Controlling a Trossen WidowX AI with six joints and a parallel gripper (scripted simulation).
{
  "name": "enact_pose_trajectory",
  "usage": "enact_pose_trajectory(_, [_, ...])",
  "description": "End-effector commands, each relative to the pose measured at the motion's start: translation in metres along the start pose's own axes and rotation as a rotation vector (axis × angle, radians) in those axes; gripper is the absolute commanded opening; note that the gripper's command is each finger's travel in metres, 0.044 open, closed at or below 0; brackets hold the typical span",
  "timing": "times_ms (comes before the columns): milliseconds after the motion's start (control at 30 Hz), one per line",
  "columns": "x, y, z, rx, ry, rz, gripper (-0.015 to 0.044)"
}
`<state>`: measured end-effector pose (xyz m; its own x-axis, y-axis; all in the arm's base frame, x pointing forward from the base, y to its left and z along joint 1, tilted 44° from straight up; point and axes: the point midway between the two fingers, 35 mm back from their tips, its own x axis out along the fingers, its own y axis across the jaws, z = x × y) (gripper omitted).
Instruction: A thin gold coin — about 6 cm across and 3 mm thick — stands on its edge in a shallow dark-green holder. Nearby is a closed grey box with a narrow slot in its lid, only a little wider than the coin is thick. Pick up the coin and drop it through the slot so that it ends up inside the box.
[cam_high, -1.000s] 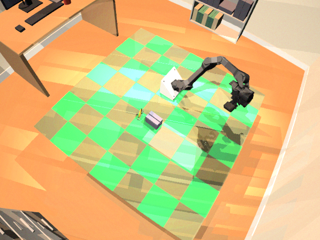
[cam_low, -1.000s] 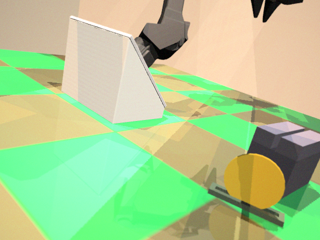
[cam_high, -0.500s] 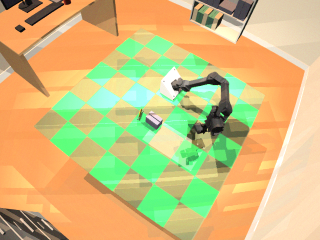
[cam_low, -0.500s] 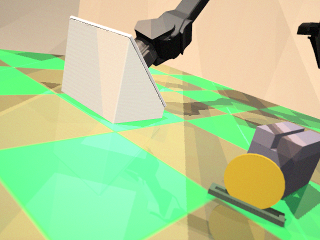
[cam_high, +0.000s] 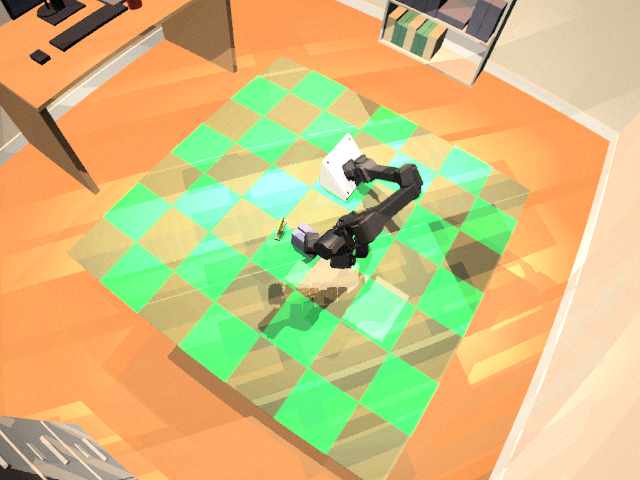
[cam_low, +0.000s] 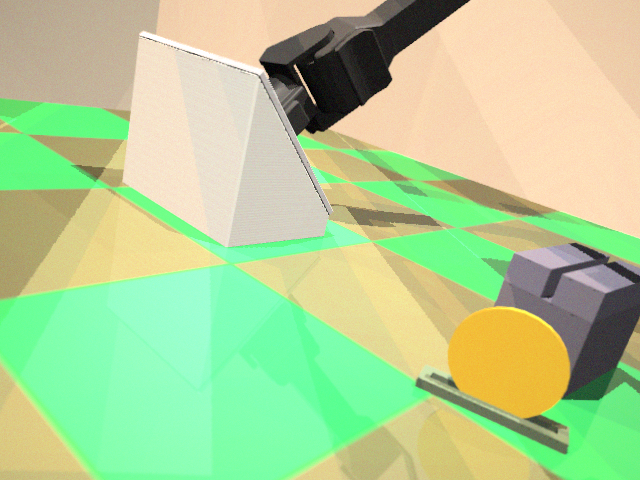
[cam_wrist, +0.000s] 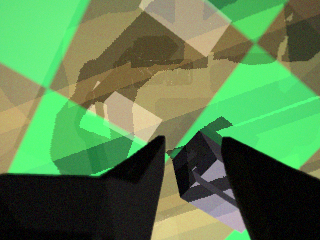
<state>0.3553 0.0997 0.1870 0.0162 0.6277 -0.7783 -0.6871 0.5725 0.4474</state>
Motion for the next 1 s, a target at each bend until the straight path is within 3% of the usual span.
enact_pose_trajectory(0, [0.006,-0.057,-0.037,0.087,0.030,0.010,0.0161])
enact_pose_trajectory(200, [0.019,-0.131,-0.116,0.236,0.054,0.072,0.0161])
enact_pose_trajectory(367, [0.027,-0.158,-0.164,0.304,0.049,0.120,0.0161])
enact_pose_trajectory(600, [0.060,-0.154,-0.170,0.308,0.047,0.125,0.0161])
enact_pose_trajectory(967, [0.080,-0.152,-0.171,0.307,0.047,0.125,0.0161])
